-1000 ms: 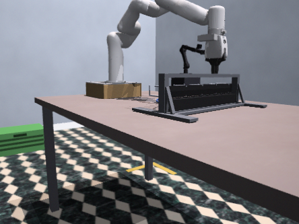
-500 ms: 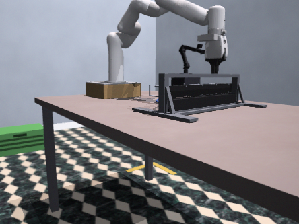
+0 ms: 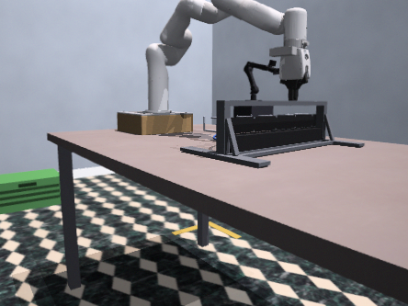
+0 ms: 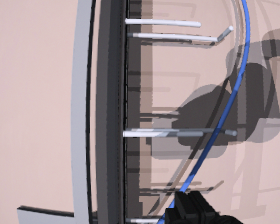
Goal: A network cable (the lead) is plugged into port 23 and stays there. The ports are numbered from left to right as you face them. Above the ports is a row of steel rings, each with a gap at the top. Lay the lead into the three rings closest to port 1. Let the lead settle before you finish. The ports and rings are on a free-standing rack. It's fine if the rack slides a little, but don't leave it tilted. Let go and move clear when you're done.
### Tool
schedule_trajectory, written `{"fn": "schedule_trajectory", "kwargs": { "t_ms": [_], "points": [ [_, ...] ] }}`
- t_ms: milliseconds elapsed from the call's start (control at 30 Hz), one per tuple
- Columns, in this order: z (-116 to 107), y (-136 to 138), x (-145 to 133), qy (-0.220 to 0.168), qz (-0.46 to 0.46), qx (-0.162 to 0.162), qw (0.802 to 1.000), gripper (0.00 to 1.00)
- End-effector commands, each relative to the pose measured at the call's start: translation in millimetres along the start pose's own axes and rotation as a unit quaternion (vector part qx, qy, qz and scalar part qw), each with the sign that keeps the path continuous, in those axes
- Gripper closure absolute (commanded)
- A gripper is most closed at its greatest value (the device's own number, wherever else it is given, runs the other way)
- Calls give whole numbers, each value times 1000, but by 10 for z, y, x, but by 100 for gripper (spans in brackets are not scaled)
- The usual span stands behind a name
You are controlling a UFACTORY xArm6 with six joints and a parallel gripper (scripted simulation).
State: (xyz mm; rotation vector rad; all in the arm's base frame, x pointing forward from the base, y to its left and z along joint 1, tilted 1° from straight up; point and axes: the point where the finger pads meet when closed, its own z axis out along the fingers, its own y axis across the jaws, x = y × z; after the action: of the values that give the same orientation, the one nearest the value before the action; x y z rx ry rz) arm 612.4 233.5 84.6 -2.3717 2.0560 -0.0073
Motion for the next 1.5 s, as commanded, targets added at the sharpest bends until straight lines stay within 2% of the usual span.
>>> {"fn": "schedule_trajectory", "kwargs": {
  "t_ms": [0, 467, 567, 900, 967, 1000, 1400, 1467],
  "points": [
    [-29, -15, -3, -1, 0, 3, 1000, 100],
    [-31, -7, 42, -1, 0, 3, 1000, 100],
    [-45, 84, 431, -1, -2, 3, 1000, 100],
    [-56, 375, 1150, -1, -7, 3, 1000, 100],
    [-56, 375, 1150, -1, -7, 3, 1000, 100],
    [-53, 492, 1355, 0, -8, 3, 1000, 100],
    [-21, 1037, 2047, 0, -13, 3, 1000, 100],
    [-18, 1069, 2078, 0, -13, 3, 1000, 100]
  ]
}}
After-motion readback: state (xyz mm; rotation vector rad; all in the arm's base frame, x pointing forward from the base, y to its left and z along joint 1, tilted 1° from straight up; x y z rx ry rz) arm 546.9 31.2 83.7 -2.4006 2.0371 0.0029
